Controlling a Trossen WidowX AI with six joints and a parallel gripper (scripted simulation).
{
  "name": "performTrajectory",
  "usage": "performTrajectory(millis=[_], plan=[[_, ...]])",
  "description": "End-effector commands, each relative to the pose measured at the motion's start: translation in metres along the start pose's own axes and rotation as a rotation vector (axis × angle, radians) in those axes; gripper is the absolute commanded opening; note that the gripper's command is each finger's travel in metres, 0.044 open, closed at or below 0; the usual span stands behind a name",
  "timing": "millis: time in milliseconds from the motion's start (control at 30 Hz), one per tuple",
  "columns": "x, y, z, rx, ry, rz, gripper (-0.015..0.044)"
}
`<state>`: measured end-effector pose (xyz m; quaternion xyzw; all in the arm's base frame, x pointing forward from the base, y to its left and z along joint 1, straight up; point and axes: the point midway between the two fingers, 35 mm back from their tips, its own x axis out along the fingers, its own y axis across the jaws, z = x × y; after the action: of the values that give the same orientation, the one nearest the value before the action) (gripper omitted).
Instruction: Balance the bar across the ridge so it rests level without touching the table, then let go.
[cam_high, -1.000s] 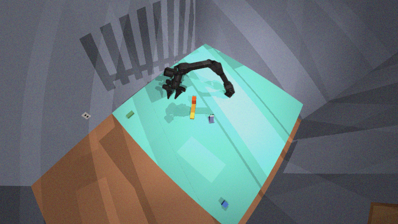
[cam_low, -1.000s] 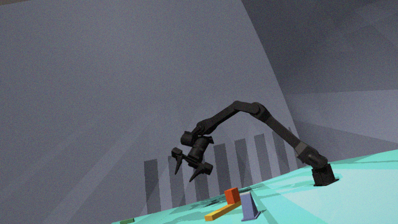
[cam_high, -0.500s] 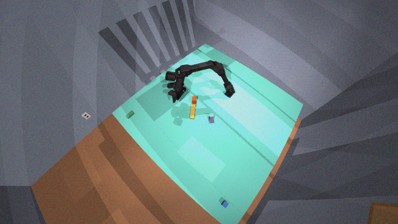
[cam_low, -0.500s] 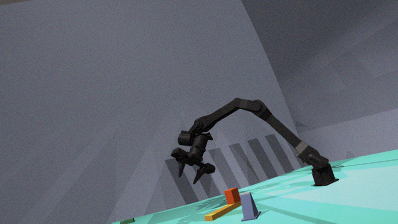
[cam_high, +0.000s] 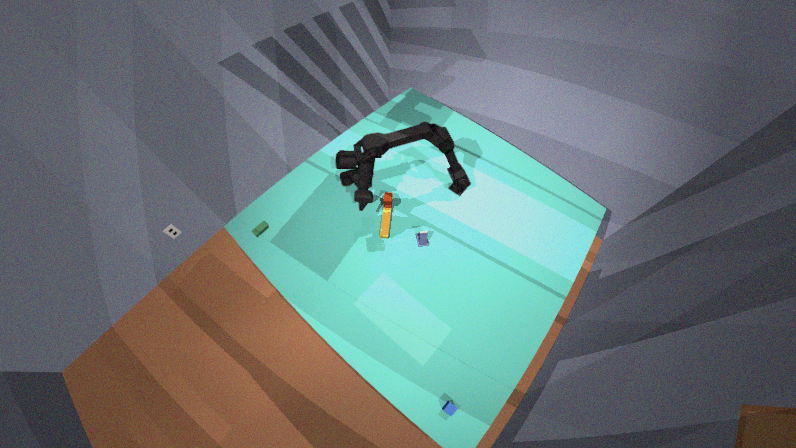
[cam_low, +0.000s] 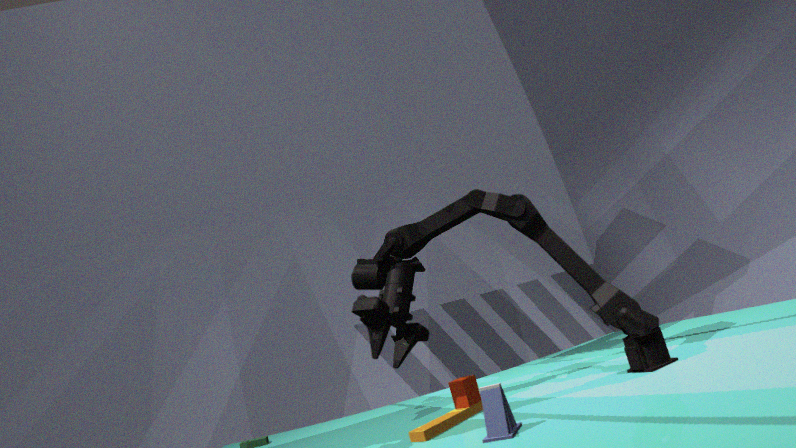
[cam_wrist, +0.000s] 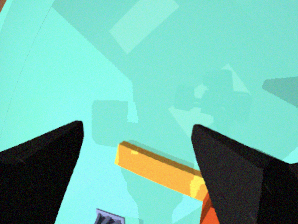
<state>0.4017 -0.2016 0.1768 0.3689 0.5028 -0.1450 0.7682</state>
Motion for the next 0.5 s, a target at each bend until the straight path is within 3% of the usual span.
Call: performTrajectory(millis=[0, 467], plan=[[0.0, 0.001, -0.01, -0.135, 0.029, -0.04, 0.0315], [-0.001, 0.005, -0.041, -0.592, 0.154, -0.143, 0.0315]])
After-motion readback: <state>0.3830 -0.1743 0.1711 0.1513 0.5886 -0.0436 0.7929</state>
